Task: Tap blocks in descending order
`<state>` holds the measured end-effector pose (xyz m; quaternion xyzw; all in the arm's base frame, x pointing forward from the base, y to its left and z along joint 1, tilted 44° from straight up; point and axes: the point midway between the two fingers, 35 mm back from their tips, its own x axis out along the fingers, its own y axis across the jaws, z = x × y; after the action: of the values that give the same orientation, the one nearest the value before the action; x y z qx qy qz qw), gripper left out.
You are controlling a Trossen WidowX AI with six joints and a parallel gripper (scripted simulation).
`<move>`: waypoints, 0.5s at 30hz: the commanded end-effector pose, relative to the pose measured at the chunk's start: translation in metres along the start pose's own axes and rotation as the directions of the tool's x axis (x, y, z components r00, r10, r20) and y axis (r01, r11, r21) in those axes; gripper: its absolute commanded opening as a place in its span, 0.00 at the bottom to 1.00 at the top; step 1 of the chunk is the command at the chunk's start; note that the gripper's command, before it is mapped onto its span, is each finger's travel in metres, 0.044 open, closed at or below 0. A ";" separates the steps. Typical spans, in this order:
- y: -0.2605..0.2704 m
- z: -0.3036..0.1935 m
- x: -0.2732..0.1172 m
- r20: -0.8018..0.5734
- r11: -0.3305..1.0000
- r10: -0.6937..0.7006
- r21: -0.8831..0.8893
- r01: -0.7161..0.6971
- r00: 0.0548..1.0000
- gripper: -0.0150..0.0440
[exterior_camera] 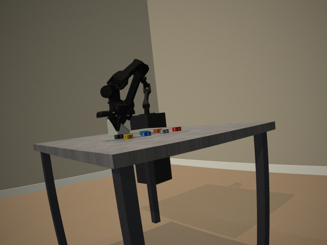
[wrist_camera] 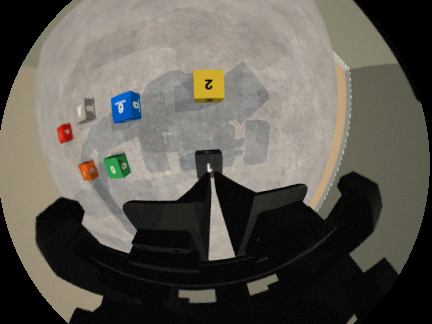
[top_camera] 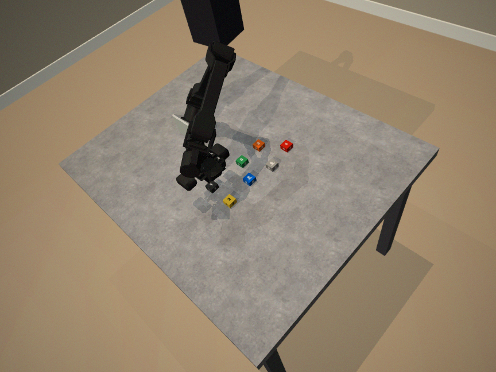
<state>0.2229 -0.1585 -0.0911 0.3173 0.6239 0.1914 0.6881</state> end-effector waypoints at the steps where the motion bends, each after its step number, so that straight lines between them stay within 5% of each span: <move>1: 0.001 -0.001 0.008 0.000 1.000 0.006 0.007 -0.006 1.000 0.29; 15: 0.002 -0.001 0.022 0.000 1.000 0.007 0.007 -0.007 1.000 0.29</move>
<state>0.2249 -0.1454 -0.1047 0.3187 0.6241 0.1918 0.6872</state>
